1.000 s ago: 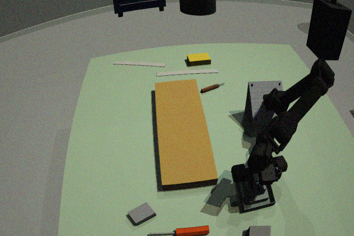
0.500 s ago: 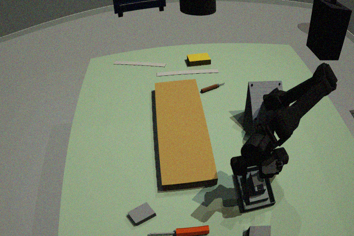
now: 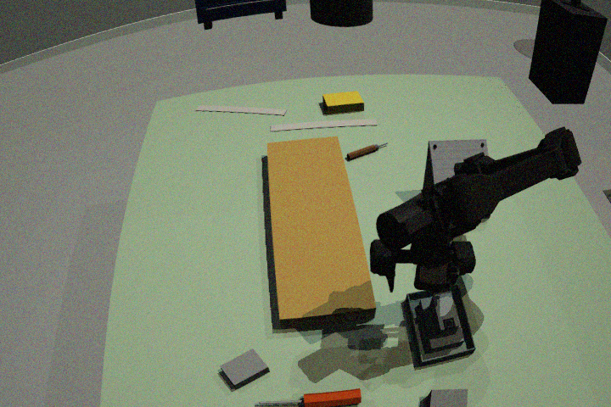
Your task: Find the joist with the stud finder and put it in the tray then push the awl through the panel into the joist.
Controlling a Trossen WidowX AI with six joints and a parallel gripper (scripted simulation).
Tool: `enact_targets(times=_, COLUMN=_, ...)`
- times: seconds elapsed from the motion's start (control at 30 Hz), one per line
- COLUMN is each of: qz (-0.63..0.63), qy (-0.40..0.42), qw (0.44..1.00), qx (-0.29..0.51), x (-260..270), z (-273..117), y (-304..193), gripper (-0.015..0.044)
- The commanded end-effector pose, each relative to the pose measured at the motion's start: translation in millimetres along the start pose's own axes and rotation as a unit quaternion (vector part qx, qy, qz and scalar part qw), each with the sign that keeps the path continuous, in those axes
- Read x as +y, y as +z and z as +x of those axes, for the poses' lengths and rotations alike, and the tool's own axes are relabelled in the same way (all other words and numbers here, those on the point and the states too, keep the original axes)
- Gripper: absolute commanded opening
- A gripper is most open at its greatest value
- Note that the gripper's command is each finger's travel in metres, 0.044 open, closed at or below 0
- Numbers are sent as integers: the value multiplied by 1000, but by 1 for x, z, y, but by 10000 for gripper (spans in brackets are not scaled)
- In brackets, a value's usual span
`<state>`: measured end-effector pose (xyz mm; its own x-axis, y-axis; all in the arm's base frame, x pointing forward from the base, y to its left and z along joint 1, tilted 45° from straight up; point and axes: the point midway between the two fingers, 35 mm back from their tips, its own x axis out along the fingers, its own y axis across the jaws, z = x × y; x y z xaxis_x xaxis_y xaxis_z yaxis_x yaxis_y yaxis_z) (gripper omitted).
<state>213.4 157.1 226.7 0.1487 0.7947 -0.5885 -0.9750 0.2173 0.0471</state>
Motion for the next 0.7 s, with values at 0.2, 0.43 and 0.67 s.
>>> enact_targets(times=0.2, qz=127, qy=-56, qw=987, qx=83, x=-106, z=-4, y=-94, gripper=440)
enact_targets(times=0.43, qz=282, qy=-66, qw=947, qx=142, x=-150, z=-19, y=-211, gripper=440)
enact_targets(times=0.67, qz=375, qy=-53, qw=912, qx=156, x=-162, z=-35, y=-322, gripper=440)
